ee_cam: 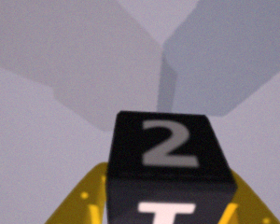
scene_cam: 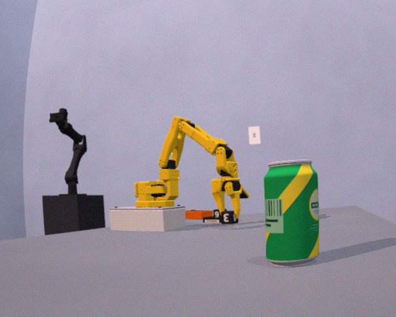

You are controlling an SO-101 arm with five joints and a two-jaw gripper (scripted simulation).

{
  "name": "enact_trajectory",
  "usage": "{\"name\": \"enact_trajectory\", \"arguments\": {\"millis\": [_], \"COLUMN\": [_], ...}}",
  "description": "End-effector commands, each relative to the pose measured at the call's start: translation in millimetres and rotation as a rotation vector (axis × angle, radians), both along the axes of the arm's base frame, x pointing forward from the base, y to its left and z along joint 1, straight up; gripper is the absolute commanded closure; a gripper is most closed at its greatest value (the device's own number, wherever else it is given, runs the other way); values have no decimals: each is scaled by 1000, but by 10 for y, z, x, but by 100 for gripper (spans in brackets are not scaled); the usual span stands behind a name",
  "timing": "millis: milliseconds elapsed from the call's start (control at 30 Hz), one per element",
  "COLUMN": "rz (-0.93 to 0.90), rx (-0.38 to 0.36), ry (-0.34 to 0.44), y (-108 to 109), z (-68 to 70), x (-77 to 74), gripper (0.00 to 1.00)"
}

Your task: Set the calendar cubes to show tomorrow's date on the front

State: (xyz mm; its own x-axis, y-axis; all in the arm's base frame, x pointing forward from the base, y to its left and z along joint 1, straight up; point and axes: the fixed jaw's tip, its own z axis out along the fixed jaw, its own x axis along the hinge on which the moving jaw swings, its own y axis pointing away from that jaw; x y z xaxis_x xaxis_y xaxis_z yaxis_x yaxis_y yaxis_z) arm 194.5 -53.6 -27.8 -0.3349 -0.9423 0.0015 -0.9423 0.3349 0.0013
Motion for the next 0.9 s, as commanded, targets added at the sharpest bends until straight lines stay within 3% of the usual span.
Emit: {"name": "enact_trajectory", "arguments": {"millis": [0, 867], "rz": [0, 0], "rx": [8, 8], "ry": [22, 22], "y": [-4, -2], "z": [-52, -152], "x": [-55, -57], "gripper": [100, 100]}}
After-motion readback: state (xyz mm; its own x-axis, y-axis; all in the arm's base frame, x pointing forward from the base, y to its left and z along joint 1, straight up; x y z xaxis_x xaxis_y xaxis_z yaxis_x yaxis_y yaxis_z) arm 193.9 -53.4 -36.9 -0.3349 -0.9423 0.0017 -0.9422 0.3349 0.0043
